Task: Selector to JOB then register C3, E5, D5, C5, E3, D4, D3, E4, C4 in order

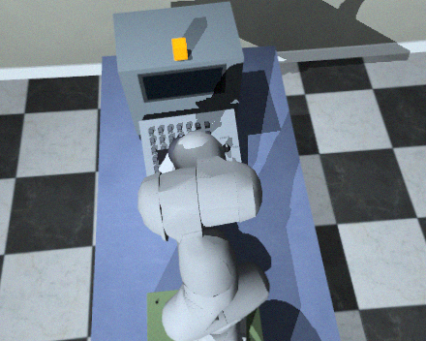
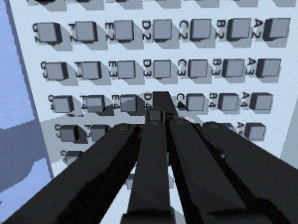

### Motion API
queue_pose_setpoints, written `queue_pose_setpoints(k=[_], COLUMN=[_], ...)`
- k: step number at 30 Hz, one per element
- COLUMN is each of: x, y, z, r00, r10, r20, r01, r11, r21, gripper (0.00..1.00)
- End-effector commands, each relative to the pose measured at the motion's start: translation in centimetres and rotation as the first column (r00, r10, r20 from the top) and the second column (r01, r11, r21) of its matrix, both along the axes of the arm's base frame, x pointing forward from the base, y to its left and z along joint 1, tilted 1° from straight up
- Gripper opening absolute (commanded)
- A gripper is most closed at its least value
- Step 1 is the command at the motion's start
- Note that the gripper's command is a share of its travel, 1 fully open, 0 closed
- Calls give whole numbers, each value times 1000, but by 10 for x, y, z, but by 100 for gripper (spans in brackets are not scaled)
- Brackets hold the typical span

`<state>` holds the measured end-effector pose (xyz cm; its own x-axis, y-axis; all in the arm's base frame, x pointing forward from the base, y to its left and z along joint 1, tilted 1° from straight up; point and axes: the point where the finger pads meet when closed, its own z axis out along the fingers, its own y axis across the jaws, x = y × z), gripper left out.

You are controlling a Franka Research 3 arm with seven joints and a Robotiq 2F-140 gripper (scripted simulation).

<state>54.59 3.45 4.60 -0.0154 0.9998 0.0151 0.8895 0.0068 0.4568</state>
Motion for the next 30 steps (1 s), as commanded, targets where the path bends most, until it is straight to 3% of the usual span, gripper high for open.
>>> queue_pose_setpoints(k=[1,15,30], x=[-1,-11,-13], y=[0,0,0], z=[4,24,28], r00=[1000,1000,1000], r10=[2,2,2], r20=[3,3,3], r01=[-2,-2,-2], r11=[1000,1000,1000], r21=[0,0,0], gripper=[10,10,10])
